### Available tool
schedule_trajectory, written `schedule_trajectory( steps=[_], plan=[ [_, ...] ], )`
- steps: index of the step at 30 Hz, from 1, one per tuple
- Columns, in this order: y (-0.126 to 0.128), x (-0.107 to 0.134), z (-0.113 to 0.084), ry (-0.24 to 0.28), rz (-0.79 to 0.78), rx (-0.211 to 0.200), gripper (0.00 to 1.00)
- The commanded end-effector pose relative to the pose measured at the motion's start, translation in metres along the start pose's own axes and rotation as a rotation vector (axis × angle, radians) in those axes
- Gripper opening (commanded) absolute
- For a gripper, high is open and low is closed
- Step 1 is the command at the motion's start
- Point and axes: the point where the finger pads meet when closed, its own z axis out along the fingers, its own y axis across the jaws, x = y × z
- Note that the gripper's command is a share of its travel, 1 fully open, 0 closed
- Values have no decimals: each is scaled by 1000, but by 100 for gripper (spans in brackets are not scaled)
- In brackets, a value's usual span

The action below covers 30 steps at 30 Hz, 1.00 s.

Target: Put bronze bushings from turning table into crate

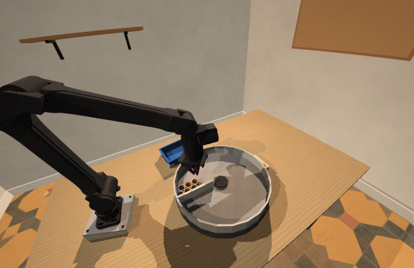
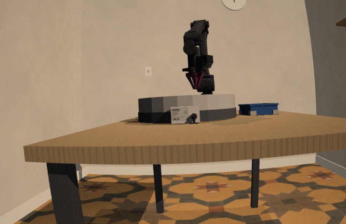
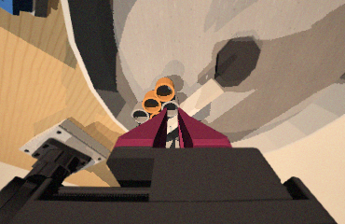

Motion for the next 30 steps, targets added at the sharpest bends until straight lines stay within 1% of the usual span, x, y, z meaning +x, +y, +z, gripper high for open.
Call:
schedule_trajectory(
  steps=[1, 28, 30],
  plan=[
    [3, 1, 6, 4, 7, -7, 13],
    [3, 1, 6, 4, 7, -7, 13],
    [2, 0, 8, 2, 7, -5, 13]
  ],
)
